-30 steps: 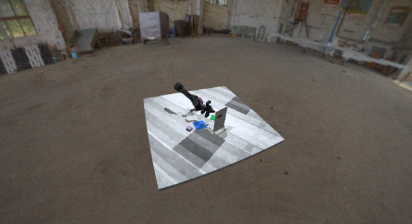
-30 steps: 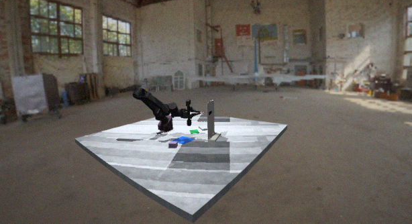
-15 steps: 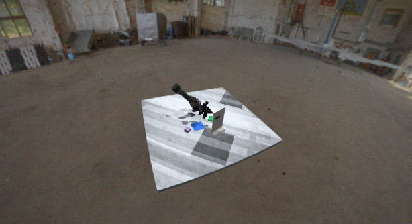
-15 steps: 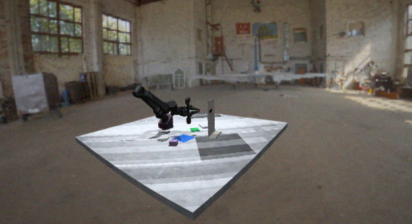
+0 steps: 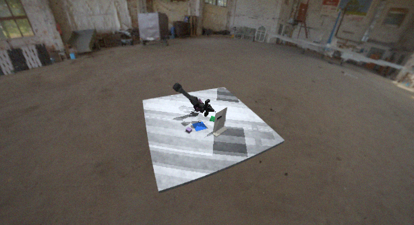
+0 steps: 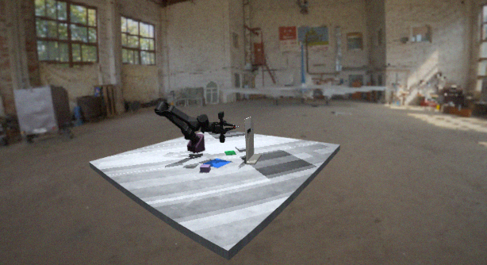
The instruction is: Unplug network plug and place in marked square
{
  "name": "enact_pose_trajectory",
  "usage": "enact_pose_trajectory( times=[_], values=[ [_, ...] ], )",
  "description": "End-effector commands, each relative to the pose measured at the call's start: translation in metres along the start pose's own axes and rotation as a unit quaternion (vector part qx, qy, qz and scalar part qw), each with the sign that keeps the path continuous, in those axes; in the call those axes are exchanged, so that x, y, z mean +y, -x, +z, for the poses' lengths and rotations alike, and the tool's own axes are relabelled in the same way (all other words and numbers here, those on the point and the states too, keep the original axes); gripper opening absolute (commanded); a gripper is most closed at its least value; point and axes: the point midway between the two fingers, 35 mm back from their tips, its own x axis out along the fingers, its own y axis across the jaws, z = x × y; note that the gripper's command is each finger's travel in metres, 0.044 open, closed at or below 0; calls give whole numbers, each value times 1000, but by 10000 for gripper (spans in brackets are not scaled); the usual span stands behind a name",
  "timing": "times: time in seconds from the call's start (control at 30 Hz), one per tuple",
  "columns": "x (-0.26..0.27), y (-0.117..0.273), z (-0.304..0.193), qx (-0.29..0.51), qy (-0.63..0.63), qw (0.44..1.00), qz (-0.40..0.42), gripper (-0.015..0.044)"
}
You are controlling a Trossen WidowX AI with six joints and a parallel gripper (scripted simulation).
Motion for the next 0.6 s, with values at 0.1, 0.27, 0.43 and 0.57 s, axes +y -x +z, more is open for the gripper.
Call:
enact_pose_trajectory(
  times=[0.1,0.27,0.43,0.57],
  values=[
    [20,7,-1,-4,-1,1000,1,0],
    [32,12,-3,-3,-1,1000,2,0],
    [40,16,-5,-3,-1,1000,3,0],
    [30,15,-1,-18,-23,999,-28,0]
  ],
)
